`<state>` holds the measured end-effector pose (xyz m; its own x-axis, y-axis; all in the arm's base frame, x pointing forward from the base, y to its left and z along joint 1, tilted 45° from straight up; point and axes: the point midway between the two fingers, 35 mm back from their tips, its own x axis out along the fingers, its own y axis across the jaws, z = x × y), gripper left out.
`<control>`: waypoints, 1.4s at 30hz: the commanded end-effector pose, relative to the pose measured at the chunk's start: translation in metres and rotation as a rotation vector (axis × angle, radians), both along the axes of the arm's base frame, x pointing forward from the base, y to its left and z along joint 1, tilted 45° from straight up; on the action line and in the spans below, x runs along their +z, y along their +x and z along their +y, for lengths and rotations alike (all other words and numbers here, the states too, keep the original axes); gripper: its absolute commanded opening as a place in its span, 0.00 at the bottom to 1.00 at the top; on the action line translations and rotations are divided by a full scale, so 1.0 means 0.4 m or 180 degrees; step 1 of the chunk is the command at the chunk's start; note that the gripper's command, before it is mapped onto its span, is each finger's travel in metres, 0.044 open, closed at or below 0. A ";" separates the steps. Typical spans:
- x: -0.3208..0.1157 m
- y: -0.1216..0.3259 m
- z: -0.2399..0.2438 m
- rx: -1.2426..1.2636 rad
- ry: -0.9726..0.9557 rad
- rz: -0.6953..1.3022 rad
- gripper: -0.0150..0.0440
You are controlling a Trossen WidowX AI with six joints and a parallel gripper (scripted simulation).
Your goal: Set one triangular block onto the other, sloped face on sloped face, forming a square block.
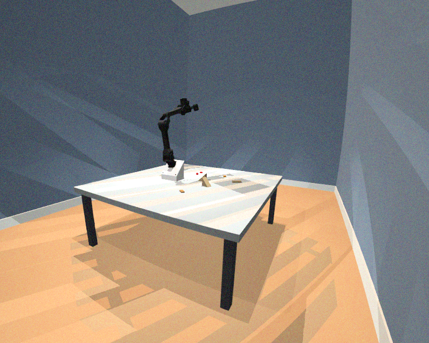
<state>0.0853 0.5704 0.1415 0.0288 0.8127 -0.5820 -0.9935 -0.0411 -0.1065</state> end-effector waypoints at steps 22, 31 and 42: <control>-0.209 0.734 -0.714 0.0204 -0.3129 -0.1864 1.00; -0.234 0.803 -1.105 0.1183 -0.4391 -0.1510 1.00; -0.212 0.705 -1.565 0.3076 -0.4978 -0.0218 1.00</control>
